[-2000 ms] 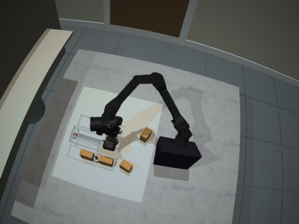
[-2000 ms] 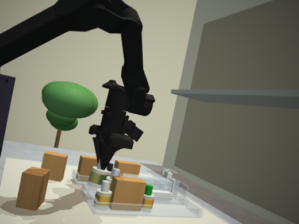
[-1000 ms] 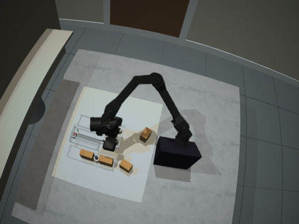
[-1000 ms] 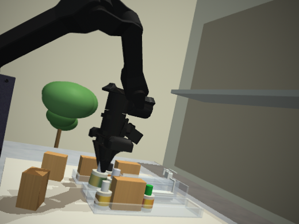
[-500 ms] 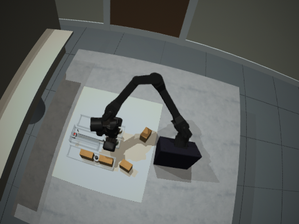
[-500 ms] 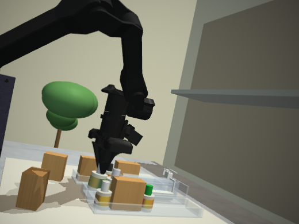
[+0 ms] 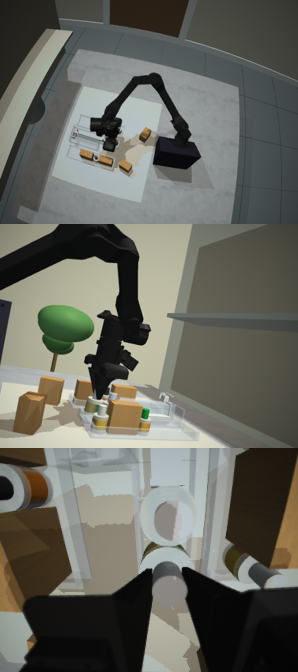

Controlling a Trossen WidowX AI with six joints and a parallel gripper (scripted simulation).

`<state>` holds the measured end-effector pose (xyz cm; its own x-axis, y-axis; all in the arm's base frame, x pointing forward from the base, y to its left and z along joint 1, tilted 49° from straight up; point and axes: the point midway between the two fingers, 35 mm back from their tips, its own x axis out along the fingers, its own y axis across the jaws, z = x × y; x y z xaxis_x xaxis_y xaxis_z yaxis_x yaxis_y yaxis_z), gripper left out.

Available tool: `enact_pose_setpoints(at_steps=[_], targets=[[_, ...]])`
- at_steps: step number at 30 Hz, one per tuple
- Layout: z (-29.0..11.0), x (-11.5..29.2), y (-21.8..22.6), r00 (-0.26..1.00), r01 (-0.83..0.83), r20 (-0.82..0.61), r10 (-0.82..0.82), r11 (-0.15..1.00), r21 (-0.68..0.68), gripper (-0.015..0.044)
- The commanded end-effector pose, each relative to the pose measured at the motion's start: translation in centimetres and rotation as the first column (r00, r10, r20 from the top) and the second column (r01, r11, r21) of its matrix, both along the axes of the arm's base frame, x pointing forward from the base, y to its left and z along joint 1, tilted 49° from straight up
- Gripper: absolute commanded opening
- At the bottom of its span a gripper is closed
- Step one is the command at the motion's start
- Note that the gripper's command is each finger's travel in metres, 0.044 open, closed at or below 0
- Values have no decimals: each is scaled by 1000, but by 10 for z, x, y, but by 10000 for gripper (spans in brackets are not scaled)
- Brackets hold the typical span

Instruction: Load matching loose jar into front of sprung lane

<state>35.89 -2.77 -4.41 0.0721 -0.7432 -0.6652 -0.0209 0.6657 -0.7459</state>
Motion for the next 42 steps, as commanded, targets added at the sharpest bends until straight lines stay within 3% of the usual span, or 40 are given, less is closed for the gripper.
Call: enact_pose_setpoints(at_steps=[1, 42], targets=[[1, 6, -3, 1000, -1, 28, 1, 1000, -8, 0], [-3, 6, -9, 1000, -1, 28, 1, 1000, -8, 0]])
